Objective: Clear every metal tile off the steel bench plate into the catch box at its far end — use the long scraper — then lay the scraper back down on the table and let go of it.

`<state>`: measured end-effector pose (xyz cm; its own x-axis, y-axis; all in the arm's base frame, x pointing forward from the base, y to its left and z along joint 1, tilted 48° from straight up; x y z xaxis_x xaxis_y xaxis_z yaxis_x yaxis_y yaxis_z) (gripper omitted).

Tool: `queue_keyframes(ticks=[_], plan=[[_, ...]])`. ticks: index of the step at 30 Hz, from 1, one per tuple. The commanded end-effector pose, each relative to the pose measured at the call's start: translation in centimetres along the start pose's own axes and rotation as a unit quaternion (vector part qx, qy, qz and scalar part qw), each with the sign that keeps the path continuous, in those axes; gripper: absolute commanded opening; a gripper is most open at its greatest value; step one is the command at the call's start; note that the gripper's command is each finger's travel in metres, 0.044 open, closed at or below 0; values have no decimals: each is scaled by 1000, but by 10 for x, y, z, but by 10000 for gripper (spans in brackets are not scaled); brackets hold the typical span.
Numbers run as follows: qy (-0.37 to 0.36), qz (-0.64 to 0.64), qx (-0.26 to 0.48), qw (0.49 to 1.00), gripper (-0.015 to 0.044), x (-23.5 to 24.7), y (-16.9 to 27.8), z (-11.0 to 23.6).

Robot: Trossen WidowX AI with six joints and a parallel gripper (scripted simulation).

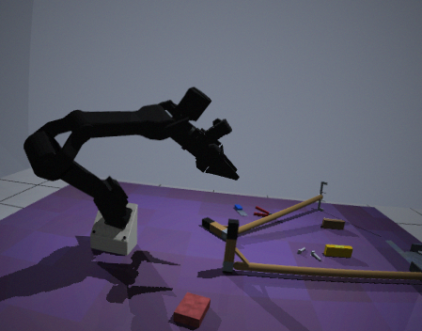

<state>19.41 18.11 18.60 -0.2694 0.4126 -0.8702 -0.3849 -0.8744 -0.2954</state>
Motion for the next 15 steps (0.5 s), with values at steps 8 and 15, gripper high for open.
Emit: queue_keyframes(ticks=[8,15], plan=[[18,1,-71,997,440,-7,-25,39],[25,-1,-113,993,440,-11,-36,65]])
Point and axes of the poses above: the point midway between the two fingers, 35 mm back from their tips, its own z axis back along the fingers, its own x axis across the jaws, y = z × x, the point moved 9 cm from there along z, back along the fingers, and after that the axes turned 15 degrees about z, right-handed, at the moved point
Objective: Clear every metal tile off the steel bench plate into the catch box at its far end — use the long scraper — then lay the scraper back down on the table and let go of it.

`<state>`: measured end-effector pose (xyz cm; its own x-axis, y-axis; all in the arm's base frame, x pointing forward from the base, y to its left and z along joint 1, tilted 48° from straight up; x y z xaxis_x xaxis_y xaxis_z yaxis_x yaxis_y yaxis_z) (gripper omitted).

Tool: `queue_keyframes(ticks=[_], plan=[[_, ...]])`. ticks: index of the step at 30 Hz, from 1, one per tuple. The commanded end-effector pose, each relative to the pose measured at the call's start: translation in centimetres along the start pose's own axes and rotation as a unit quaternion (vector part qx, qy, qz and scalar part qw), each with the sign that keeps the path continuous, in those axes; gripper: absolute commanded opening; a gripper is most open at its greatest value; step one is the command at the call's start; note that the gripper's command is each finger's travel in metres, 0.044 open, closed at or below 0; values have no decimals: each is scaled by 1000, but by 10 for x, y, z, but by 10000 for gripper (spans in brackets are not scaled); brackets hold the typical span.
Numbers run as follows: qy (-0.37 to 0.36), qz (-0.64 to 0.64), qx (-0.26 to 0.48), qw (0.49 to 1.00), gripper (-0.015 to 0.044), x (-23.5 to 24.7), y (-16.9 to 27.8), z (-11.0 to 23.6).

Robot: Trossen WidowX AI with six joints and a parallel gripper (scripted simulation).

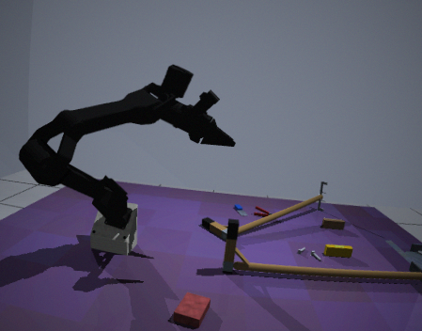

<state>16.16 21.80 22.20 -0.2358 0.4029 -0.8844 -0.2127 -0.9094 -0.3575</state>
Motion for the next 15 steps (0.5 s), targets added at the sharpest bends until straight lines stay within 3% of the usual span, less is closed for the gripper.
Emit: queue_keyframes(ticks=[1,15], plan=[[7,-3,-26,1000,440,-5,-10,15],[15,-13,-101,995,440,-17,-33,63]])
Point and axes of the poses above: the point midway between the two fingers, 35 mm back from their tips, its own z axis back along the fingers, its own x axis across the jaws, y = z × x, the point moved 9 cm from there along z, back along the fingers, and after that the axes turned 15 degrees about z, right-handed, at the moved point
